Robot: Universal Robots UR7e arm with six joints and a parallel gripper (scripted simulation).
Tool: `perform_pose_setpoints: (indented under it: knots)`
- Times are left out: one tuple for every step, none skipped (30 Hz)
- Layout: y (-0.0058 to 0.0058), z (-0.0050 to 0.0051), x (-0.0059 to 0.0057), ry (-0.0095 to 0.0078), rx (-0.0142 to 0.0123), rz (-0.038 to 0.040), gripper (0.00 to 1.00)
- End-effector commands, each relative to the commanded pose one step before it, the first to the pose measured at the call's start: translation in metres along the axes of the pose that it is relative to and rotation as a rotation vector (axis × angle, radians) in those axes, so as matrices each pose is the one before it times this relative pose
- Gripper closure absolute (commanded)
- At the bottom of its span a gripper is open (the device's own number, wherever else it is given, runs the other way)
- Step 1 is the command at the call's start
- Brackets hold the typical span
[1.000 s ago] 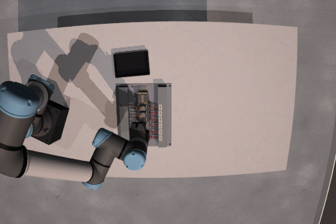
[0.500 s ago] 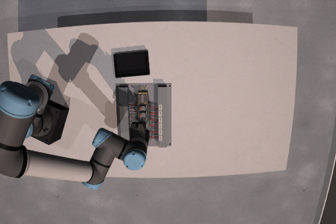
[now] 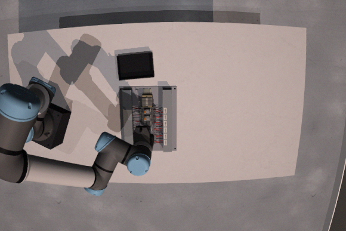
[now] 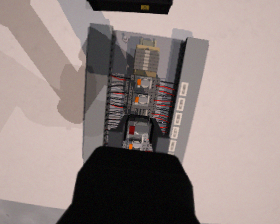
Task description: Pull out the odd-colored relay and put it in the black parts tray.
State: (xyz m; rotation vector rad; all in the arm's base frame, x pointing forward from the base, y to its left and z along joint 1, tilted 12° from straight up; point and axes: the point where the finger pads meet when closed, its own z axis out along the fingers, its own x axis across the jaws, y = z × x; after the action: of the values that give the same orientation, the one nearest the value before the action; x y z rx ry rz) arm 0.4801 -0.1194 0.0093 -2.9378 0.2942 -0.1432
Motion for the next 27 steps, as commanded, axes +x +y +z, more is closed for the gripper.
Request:
perform_pose_setpoints:
  knots:
    - [-0.00859,-0.0016,-0.00039,0.00385,-0.00121,-0.00164,1.0]
    - [-0.00234,-0.00002,-0.00044,0.0,0.0,0.0,1.0]
    - [-0.00261,-0.00003,-0.0005,0.0,0.0,0.0,1.0]
    - [-0.00288,-0.00003,-0.00057,0.0,0.0,0.0,1.0]
    - [-0.00313,-0.00003,-0.00059,0.0,0.0,0.0,1.0]
    - [-0.00339,-0.00003,-0.00065,0.0,0.0,0.0,1.0]
    - [0.0,0.0,0.0,0.0,0.0,0.0,1.0]
    - [0.0,0.0,0.0,0.0,0.0,0.0,1.0]
    - [-0.00366,-0.00004,-0.00073,0.0,0.00001,0.0,1.0]
    - [-0.00387,-0.00004,-0.00073,0.0,-0.00001,0.0,1.0]
    - [-0.00412,-0.00004,-0.0008,0.0,0.0,0.0,1.0]
    - [-0.00434,-0.00004,-0.00084,0.0,0.0,0.0,1.0]
    - [-0.00455,-0.00005,-0.00088,0.0,0.0,0.0,1.0]
    - [-0.00475,-0.00005,-0.00092,0.0,0.0,0.0,1.0]
    - [-0.00493,-0.00005,-0.00095,0.0,0.0,0.0,1.0]
    - [-0.0051,-0.00005,-0.00099,0.0,0.0,0.0,1.0]
    - [-0.00526,-0.00005,-0.00102,0.0,0.0,0.0,1.0]
    - [-0.00539,-0.00005,-0.00104,0.0,0.0,0.0,1.0]
    - [-0.00553,-0.00006,-0.00108,0.0,0.0,0.0,1.0]
    - [-0.00562,-0.00005,-0.00107,0.0,-0.00001,0.0,1.0]
    - [-0.00574,-0.00006,-0.00113,0.0,0.00001,0.0,1.0]
    - [-0.0058,-0.00006,-0.00111,0.0,0.0,0.0,1.0]
    - [-0.00587,-0.00006,-0.00113,0.0,0.0,0.0,1.0]
    - [0.0,0.0,0.0,0.0,0.0,0.0,1.0]
    - [0.0,0.0,0.0,0.0,0.0,0.0,1.0]
    - [-0.00593,-0.00006,-0.00116,0.0,0.0,0.0,1.0]
    - [-0.00595,-0.00006,-0.00113,0.0,-0.00001,0.0,1.0]
